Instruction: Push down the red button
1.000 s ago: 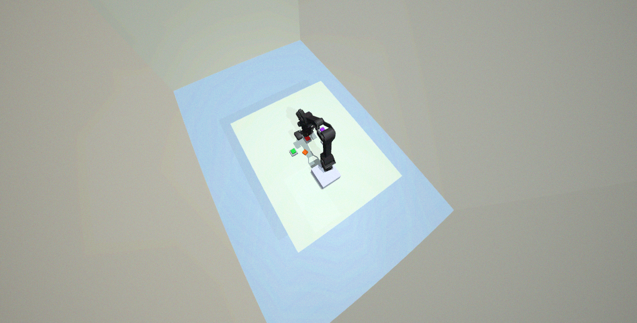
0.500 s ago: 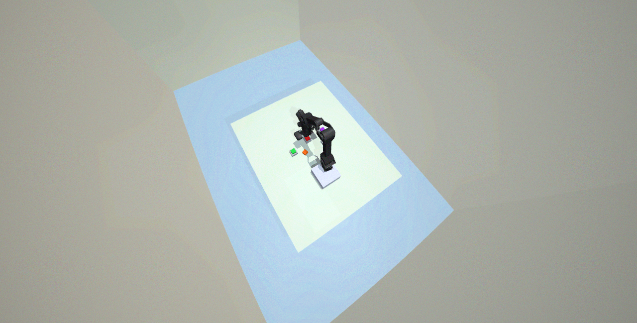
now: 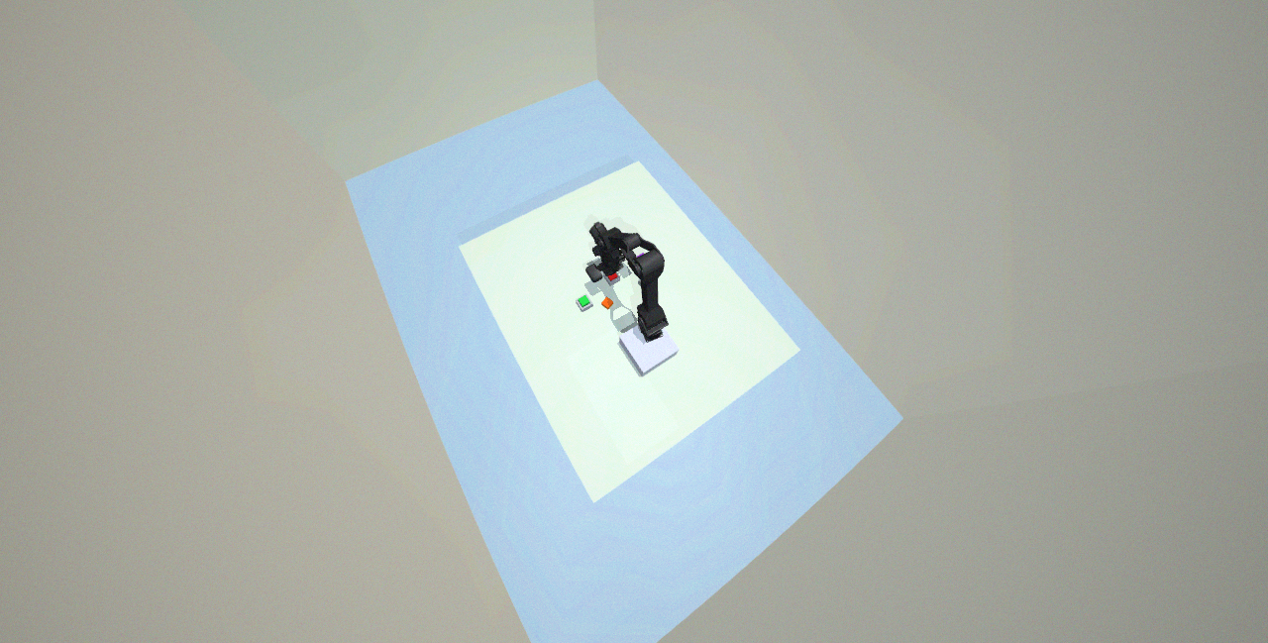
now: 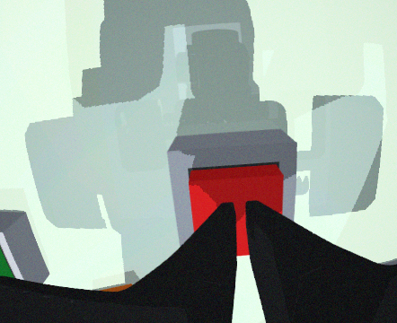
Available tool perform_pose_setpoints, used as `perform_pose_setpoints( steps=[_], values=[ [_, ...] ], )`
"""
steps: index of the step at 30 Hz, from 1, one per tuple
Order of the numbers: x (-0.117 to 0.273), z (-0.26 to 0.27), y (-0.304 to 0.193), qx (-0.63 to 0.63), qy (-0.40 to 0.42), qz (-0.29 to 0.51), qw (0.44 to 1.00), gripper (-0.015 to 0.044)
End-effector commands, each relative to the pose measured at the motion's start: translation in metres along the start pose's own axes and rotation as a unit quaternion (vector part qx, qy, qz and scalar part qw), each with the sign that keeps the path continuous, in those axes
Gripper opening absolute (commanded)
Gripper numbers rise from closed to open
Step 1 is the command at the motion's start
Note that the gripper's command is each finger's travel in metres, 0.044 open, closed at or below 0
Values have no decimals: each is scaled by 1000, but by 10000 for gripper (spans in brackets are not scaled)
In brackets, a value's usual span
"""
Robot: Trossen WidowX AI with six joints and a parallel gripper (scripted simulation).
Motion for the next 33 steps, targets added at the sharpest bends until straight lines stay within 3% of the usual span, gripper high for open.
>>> perform_pose_setpoints(
  steps=[1,20,24,30,33],
  values=[
    [-8,1,-2,1,3,5,1000,20],
    [-8,1,-2,1,3,5,1000,20],
    [25,0,-1,1,3,5,1000,20],
    [27,0,-2,1,3,5,1000,20],
    [33,21,5,8,5,5,1000,99]
  ],
)
Point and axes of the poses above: the point midway between the two fingers, 35 mm back from their tips, its own x axis back along the fingers, its own z axis across the jaws, y = z × x, the point moved 4 cm from there along x, back along the fingers, and after that the axes turned 10 degrees about x, right-handed, at the moved point
